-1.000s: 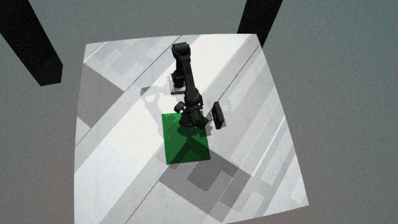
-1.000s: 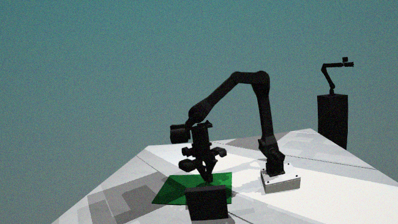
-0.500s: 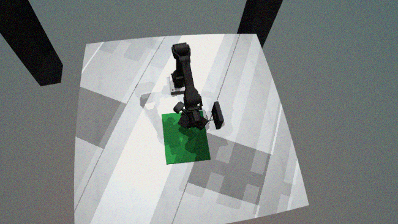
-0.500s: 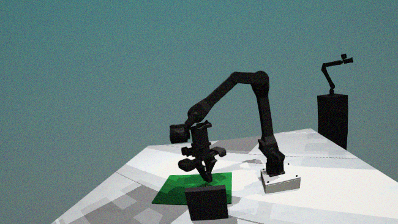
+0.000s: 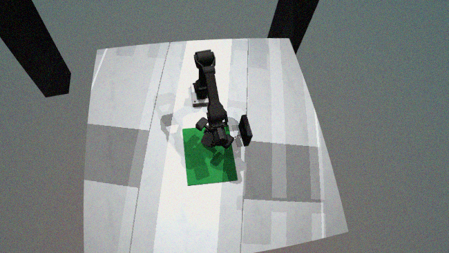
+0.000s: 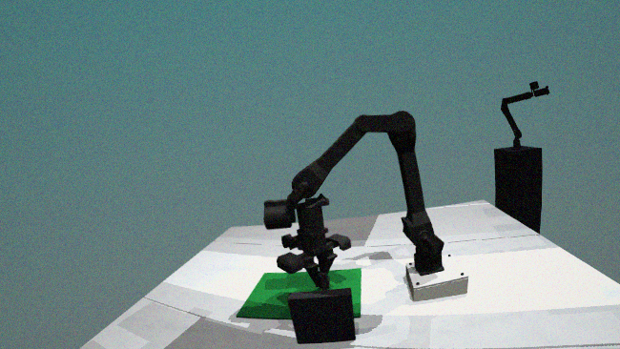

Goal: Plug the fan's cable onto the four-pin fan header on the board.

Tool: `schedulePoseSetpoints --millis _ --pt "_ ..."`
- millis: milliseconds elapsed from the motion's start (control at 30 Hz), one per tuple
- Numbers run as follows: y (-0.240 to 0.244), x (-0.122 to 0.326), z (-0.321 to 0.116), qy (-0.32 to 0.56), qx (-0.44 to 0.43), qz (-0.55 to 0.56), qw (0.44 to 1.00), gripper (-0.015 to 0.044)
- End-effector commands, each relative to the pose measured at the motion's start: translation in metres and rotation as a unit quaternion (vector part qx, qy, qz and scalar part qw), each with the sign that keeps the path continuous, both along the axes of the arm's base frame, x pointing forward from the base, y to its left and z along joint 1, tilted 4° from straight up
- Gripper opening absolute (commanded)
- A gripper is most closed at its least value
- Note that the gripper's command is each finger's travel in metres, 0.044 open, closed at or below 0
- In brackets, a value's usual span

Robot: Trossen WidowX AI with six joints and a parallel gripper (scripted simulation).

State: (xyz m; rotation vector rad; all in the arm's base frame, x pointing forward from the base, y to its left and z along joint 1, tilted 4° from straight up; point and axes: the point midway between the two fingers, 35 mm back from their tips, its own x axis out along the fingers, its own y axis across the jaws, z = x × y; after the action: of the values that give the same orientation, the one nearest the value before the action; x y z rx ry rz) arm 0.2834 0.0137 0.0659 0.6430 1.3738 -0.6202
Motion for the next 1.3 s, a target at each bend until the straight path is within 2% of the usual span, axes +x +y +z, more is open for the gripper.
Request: schedulePoseSetpoints --millis 0,1267 --pt "-0.0007 -0.0019 -0.0068 0.004 -0.002 0.002 1.0 0.0" --pt "-0.0002 -0.0012 -0.0067 0.004 -0.001 -0.005 1.0 0.0"
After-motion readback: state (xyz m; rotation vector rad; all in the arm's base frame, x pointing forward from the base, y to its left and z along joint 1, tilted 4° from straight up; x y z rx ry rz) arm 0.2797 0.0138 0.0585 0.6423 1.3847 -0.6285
